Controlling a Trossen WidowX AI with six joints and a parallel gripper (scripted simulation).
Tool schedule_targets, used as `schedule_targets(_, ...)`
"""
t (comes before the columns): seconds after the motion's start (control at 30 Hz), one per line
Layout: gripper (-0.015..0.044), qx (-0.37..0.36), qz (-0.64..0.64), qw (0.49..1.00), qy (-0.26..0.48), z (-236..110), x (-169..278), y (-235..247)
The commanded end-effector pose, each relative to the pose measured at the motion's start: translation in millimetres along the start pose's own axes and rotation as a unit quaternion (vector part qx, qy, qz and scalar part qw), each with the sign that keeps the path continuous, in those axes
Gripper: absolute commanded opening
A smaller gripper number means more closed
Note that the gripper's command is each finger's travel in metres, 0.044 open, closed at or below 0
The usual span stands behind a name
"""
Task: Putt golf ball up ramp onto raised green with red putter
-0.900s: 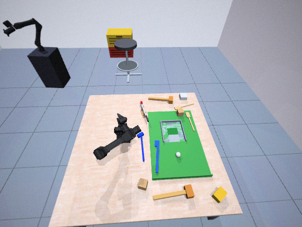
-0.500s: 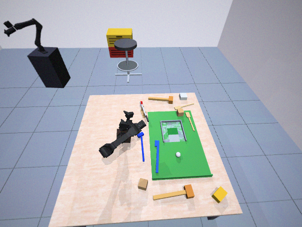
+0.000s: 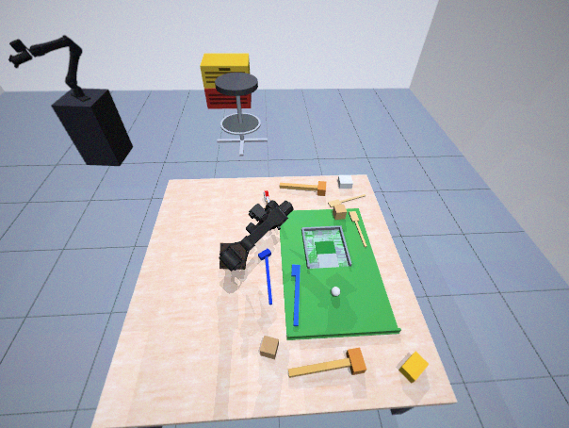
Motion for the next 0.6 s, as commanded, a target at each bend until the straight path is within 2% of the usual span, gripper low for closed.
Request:
schedule_targets(0.0,0.044,-0.049,0.164,0.973,0.154,30.0,53.2,-38.7)
schedule_targets(0.23,0.044,-0.036,0.294,0.904,0.308,65.8,100.3,-76.2)
schedule_targets(0.57,0.044,-0.033,0.301,0.899,0.317,69.7,101.0,-77.4)
Point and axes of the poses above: the point midway between the two fingers, 35 mm back from their tips, its own z axis out along the fingers, its own y axis across the jaws, x = y × z, the point moved 1 cm from there along -z, back along the fingers, and after that the axes turned 11 degrees about -z, right-handed, at the moved point
